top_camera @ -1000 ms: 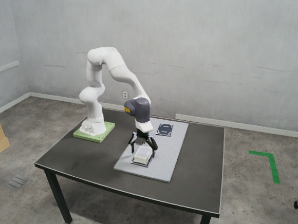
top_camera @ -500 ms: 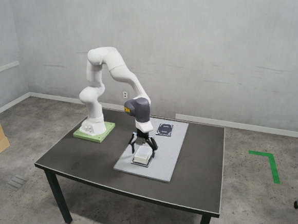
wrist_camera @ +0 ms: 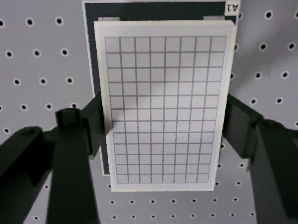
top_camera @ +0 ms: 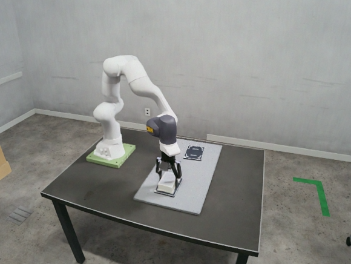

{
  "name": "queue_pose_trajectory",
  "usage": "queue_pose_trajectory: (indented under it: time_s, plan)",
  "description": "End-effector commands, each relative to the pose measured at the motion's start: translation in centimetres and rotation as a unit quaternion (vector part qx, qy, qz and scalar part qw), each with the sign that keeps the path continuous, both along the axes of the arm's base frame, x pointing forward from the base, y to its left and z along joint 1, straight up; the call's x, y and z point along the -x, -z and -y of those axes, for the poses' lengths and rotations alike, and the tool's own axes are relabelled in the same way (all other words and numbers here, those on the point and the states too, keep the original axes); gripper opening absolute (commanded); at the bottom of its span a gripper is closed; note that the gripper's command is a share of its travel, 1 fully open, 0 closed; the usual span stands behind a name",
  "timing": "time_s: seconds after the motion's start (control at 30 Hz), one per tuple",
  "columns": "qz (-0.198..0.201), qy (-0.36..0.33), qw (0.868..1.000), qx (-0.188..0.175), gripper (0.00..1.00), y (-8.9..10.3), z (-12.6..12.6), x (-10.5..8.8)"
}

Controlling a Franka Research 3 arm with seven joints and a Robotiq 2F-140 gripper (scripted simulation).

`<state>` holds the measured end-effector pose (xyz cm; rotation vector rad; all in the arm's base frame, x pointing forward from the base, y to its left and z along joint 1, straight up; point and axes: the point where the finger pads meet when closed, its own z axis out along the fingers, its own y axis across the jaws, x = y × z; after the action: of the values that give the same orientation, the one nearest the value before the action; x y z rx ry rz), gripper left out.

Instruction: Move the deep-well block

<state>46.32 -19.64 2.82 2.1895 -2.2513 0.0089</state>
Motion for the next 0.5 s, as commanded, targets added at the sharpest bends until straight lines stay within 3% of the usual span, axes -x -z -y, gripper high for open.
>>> queue_pose_trajectory:
  time_s: [0.0, 0.47]
  plan:
    - [0.002, 0.000, 1.000, 0.000, 0.63, 0.00, 0.05, -0.09]
    - [0.002, 0.000, 1.000, 0.000, 0.62, -0.03, 0.05, -0.09]
